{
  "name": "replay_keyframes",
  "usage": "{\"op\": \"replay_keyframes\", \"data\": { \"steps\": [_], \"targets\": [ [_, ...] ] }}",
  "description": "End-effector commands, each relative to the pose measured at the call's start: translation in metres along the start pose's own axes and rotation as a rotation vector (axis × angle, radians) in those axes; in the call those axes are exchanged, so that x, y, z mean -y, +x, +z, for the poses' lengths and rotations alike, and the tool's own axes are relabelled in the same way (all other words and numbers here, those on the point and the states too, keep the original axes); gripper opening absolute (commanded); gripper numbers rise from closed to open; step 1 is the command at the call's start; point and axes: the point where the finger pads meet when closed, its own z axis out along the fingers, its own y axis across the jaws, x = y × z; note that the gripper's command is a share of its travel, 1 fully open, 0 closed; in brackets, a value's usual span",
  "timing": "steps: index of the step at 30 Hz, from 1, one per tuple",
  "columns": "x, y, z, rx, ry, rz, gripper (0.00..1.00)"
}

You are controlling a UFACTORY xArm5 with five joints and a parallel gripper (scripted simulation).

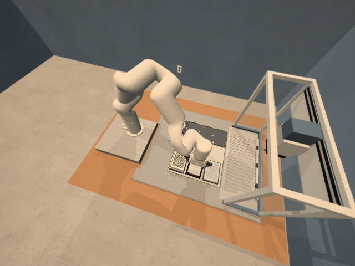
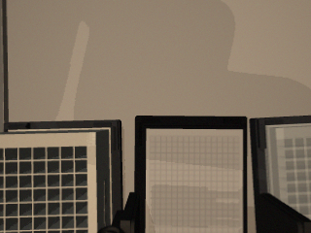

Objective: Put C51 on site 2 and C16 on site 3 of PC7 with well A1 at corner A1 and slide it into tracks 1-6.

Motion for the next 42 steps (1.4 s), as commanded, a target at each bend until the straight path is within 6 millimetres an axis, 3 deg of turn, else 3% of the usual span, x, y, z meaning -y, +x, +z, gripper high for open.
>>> {"op": "replay_keyframes", "data": {
  "steps": [1,42],
  "targets": [
    [-0.002,0.0,-0.001,0.001,-0.004,0.0,1.0],
    [-0.002,0.0,0.019,0.001,-0.004,0.0,1.0]
  ]
}}
